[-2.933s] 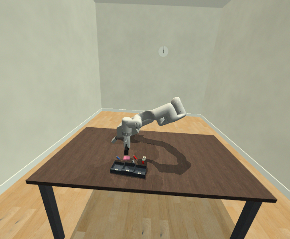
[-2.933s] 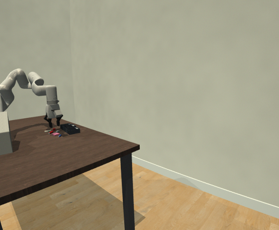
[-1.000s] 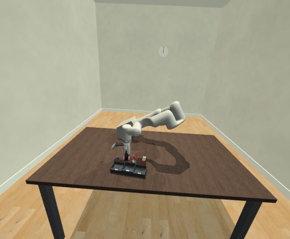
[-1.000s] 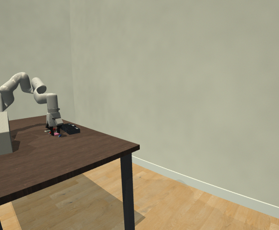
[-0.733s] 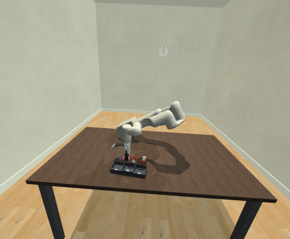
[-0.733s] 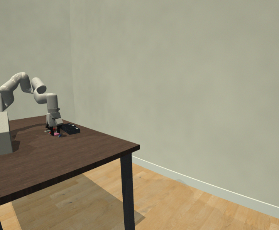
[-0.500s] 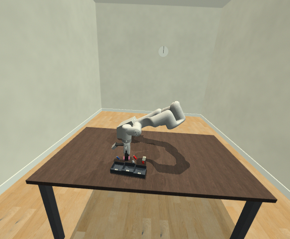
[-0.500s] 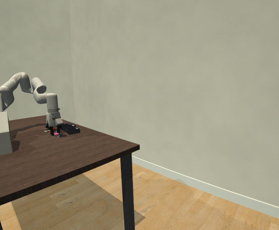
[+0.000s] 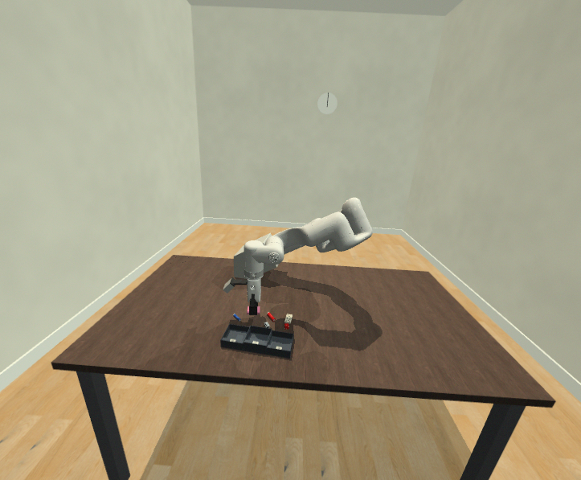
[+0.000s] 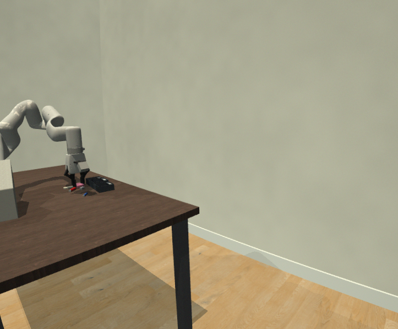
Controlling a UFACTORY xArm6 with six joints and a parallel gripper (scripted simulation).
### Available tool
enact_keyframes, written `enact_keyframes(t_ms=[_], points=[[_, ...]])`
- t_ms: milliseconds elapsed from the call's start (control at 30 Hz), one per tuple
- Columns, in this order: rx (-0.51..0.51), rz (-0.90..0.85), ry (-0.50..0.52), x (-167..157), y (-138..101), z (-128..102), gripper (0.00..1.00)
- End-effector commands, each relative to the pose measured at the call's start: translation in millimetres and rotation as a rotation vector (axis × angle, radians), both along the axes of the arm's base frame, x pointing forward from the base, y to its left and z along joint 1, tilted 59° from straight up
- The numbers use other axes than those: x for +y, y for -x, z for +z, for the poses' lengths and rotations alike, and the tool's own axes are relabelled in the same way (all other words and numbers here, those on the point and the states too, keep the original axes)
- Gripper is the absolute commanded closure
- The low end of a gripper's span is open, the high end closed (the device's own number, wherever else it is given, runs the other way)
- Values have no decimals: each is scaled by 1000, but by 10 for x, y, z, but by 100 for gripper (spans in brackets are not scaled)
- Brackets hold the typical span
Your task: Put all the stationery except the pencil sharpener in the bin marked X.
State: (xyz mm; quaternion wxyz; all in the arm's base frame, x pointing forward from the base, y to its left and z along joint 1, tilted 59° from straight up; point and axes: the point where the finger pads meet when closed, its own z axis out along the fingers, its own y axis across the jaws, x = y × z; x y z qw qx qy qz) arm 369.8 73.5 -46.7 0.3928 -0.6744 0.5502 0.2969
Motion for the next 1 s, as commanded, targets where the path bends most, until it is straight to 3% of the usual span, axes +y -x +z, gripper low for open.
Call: enact_keyframes(t_ms=[0, 667, 867, 967], points=[[-2, -2, 1, -143, -6, 86, 100], [-2, -1, 1, -197, -3, 118, 100], [-2, -2, 1, -128, -330, 253, 100], [-2, -2, 1, -117, -385, 275, 100]])
